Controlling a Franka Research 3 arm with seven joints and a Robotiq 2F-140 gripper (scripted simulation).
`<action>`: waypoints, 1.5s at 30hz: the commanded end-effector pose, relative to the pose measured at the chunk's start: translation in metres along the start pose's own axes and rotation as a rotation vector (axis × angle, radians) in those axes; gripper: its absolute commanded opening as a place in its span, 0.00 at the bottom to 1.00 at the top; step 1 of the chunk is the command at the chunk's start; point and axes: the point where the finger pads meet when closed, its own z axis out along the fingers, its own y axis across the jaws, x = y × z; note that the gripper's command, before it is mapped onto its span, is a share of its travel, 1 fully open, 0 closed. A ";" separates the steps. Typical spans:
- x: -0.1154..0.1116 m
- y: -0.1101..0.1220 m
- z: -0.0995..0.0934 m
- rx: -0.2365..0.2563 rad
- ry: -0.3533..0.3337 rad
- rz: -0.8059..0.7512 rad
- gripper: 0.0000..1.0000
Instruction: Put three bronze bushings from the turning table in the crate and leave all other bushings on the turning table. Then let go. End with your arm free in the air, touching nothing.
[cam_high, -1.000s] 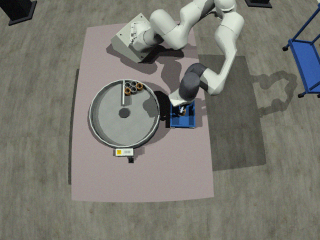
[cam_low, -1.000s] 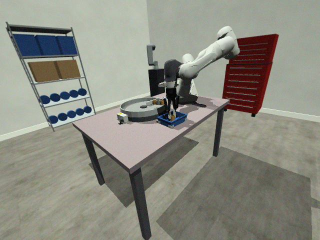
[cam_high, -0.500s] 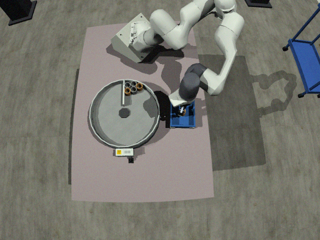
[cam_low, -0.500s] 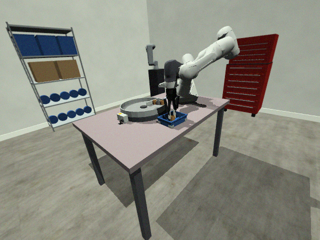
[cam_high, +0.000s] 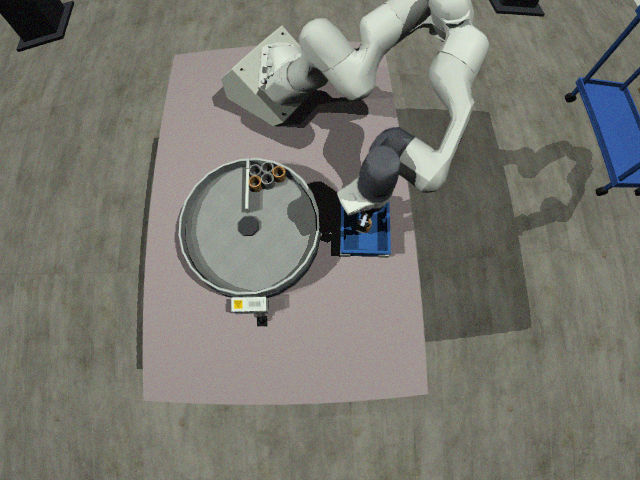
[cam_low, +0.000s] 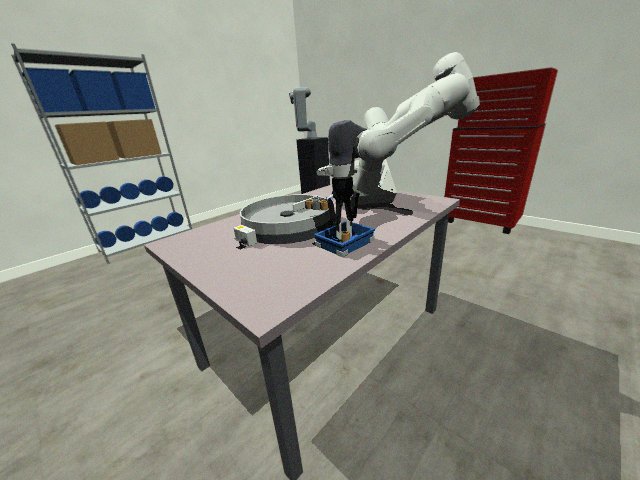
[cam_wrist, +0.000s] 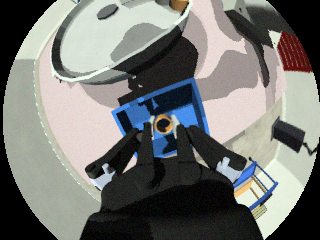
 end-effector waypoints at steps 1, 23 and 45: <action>0.000 -0.002 0.000 0.005 -0.001 -0.003 0.00; 0.000 -0.002 0.000 0.005 -0.001 -0.003 0.00; 0.000 -0.002 0.000 0.005 -0.001 -0.003 0.28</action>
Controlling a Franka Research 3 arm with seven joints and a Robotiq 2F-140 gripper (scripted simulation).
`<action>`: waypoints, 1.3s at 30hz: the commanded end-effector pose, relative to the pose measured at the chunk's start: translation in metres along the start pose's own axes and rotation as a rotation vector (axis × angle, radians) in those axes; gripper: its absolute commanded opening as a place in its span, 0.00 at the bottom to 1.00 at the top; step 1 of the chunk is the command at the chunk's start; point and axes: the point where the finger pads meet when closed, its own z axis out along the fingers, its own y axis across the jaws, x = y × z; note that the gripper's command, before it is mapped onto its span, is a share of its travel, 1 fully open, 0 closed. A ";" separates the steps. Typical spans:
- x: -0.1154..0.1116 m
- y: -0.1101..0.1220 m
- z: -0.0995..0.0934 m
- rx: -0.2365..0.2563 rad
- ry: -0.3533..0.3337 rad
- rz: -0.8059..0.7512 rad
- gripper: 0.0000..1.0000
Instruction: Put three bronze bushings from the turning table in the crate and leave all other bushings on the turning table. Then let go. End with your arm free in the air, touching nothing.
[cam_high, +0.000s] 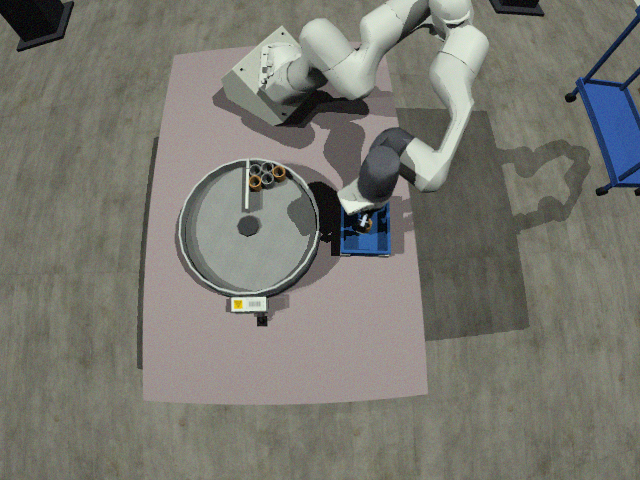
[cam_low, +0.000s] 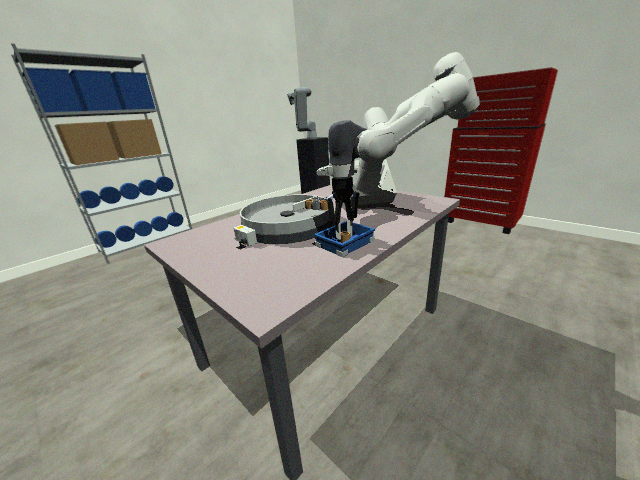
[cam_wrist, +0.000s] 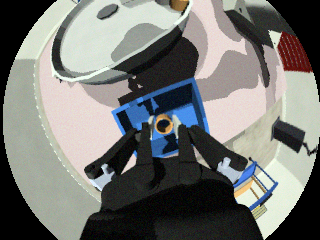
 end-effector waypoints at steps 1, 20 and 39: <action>0.000 -0.001 0.000 0.004 -0.001 -0.003 0.28; 0.000 -0.001 0.000 0.004 -0.001 -0.003 0.28; 0.000 -0.001 -0.024 0.004 -0.001 -0.003 0.28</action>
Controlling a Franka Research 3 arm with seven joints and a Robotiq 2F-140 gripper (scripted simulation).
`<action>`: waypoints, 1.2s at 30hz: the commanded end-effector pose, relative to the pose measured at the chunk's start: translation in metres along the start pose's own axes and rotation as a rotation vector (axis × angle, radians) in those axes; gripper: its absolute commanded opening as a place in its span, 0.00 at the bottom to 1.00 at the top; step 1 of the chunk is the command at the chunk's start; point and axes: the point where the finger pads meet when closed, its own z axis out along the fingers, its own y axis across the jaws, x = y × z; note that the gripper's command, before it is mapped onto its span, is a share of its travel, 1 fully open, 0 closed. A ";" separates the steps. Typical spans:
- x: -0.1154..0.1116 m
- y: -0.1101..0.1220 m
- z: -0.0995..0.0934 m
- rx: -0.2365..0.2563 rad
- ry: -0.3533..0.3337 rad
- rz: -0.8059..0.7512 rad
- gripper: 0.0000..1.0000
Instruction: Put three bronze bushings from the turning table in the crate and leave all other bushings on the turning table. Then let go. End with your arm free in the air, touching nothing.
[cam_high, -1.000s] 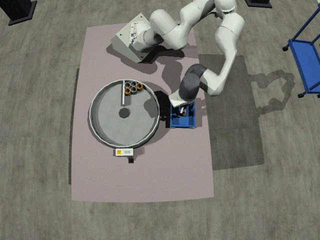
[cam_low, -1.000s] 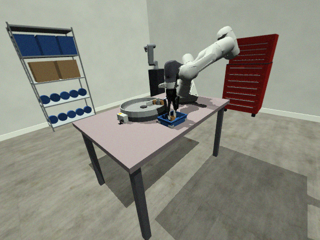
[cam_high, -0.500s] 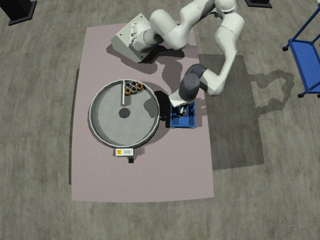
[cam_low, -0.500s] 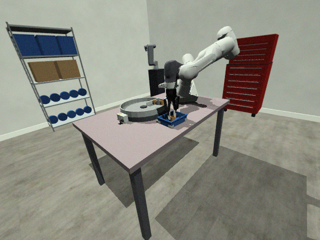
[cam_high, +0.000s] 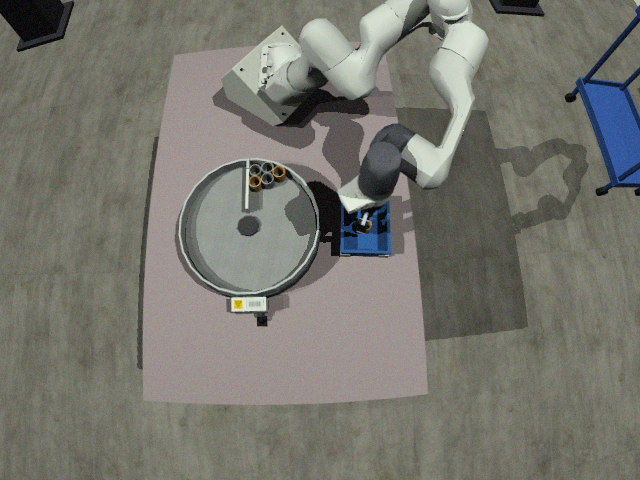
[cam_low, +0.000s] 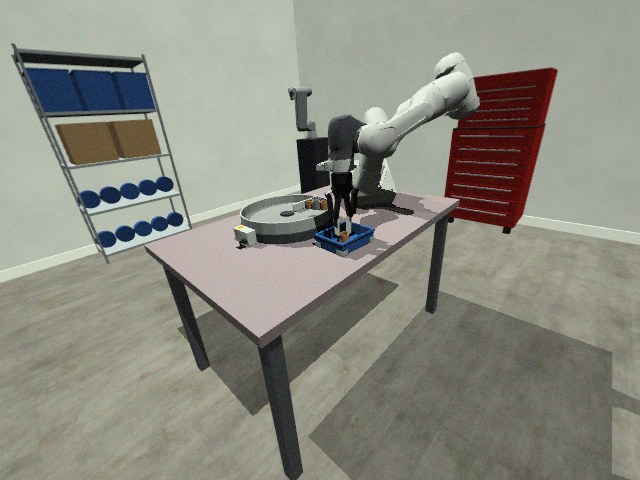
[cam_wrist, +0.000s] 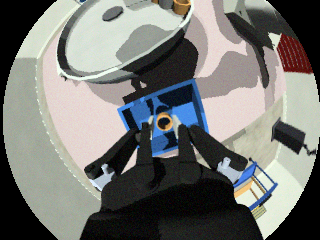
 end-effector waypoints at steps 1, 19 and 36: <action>0.000 0.003 -0.011 -0.010 0.002 0.005 0.28; 0.000 0.003 -0.074 -0.010 0.002 0.005 0.28; 0.000 0.003 -0.076 -0.010 0.002 0.005 0.28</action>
